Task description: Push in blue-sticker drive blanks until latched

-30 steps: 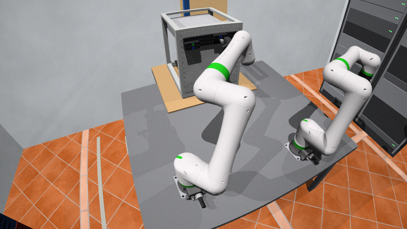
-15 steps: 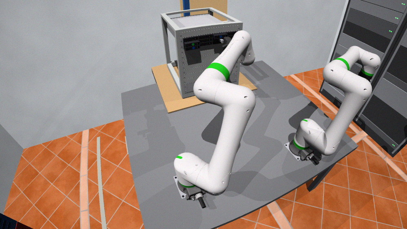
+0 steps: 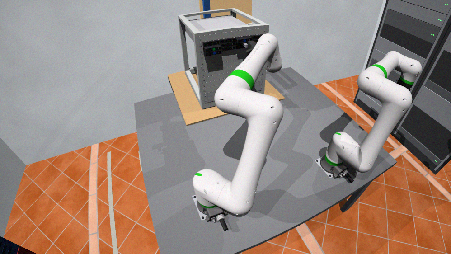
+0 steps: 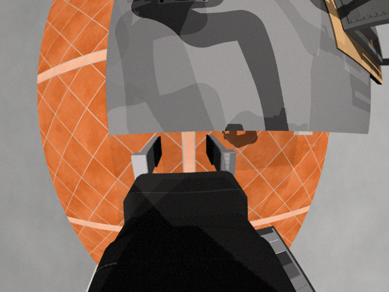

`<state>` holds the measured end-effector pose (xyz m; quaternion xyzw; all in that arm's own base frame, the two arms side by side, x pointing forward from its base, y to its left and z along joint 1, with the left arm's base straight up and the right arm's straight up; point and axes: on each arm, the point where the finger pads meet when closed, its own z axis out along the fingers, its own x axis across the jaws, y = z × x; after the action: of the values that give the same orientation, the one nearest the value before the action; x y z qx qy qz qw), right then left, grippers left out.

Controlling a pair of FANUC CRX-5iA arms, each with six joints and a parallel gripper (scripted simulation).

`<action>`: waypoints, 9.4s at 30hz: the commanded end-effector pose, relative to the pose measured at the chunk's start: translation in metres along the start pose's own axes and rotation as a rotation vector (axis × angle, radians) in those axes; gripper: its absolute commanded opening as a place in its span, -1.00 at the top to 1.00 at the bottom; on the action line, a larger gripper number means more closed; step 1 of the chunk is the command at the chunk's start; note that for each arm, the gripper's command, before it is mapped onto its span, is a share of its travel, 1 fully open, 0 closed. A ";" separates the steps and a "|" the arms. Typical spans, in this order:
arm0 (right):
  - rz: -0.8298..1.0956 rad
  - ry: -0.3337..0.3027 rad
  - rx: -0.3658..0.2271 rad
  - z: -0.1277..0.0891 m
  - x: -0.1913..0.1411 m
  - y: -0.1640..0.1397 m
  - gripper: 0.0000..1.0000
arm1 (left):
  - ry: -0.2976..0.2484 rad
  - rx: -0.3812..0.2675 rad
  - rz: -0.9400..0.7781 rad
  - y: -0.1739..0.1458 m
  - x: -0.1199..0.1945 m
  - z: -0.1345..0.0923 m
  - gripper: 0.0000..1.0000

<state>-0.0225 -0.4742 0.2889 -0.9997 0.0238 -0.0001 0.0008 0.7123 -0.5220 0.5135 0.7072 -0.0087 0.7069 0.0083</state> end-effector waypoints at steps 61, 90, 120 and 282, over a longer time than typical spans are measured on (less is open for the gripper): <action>0.000 0.000 -0.002 -0.001 0.000 0.000 -1.00 | 0.002 0.000 -0.002 0.000 0.002 0.003 1.00; 0.000 0.000 -0.002 -0.001 0.000 0.000 -1.00 | 0.002 0.000 -0.002 0.000 0.002 -0.094 1.00; 0.000 0.000 -0.002 -0.001 0.000 0.000 -1.00 | 0.002 0.000 -0.002 0.000 0.031 -0.040 1.00; 0.000 0.000 -0.002 -0.001 0.000 0.000 -1.00 | 0.002 0.000 -0.002 0.000 0.031 0.002 1.00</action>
<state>-0.0225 -0.4742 0.2889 -0.9997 0.0238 -0.0001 0.0008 0.7150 -0.5221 0.5420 0.7072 -0.0087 0.7069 0.0084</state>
